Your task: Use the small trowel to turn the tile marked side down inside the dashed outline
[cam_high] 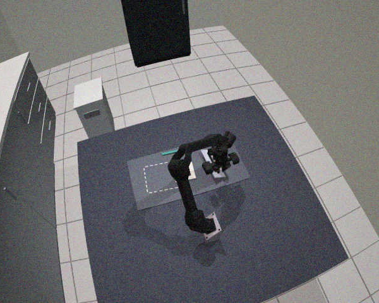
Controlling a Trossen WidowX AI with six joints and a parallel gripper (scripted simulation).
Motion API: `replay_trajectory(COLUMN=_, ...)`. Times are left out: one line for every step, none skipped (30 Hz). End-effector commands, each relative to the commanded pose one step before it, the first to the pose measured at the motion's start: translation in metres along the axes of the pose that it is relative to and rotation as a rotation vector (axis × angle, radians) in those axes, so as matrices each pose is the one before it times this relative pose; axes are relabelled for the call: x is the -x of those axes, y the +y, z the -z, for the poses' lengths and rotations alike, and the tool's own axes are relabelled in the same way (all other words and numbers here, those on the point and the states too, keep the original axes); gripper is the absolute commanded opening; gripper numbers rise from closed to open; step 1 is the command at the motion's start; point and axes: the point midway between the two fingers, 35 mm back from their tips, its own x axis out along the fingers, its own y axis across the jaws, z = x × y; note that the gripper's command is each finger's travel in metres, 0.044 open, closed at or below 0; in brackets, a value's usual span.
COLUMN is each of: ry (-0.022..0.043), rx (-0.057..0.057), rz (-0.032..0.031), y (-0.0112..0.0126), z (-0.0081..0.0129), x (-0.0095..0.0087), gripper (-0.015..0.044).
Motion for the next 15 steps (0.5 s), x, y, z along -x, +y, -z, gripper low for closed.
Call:
replay_trajectory(ry=0.0, rx=0.0, rz=0.0, y=0.0, z=0.0, x=0.0, gripper=0.01)
replay_trajectory(ry=0.0, rx=0.0, rz=0.0, y=0.0, z=0.0, x=0.0, gripper=0.01)
replay_trajectory(ry=0.0, rx=0.0, rz=0.0, y=0.0, z=0.0, x=0.0, gripper=0.01)
replay_trajectory(ry=0.0, rx=0.0, rz=0.0, y=0.0, z=0.0, x=0.0, gripper=0.01)
replay_trajectory(ry=-0.00022, rx=0.0002, rz=0.0002, y=0.00001, z=-0.00007, x=0.00009, gripper=0.01)
replay_trajectory(ry=-0.00005, rx=0.0, rz=0.00009, y=-0.00056, z=-0.00012, x=0.00018, gripper=0.01)
replay_trajectory(ry=-0.00014, rx=0.0, rz=0.00026, y=-0.00168, z=-0.00036, x=0.00053, gripper=0.01)
replay_trajectory(ry=-0.00023, rx=0.0, rz=0.00043, y=-0.0028, z=-0.00057, x=0.00087, gripper=0.01)
replay_trajectory(ry=-0.00027, rx=0.0, rz=0.00051, y=-0.00343, z=-0.00066, x=0.00105, gripper=0.01)
replay_trajectory(ry=-0.00027, rx=0.0, rz=0.00049, y=-0.00343, z=-0.0006, x=0.00103, gripper=0.01)
replay_trajectory(ry=-0.00026, rx=0.0, rz=0.00048, y=-0.00342, z=-0.00055, x=0.00101, gripper=0.01)
replay_trajectory(ry=-0.00026, rx=0.0, rz=0.00046, y=-0.00342, z=-0.0005, x=0.001, gripper=0.01)
replay_trajectory(ry=-0.00025, rx=0.0, rz=0.00044, y=-0.00341, z=-0.00045, x=0.00098, gripper=0.01)
replay_trajectory(ry=-0.00025, rx=0.0, rz=0.00042, y=-0.00341, z=-0.0004, x=0.00096, gripper=0.01)
replay_trajectory(ry=-0.00024, rx=0.0001, rz=0.00041, y=-0.0034, z=-0.00035, x=0.00094, gripper=0.01)
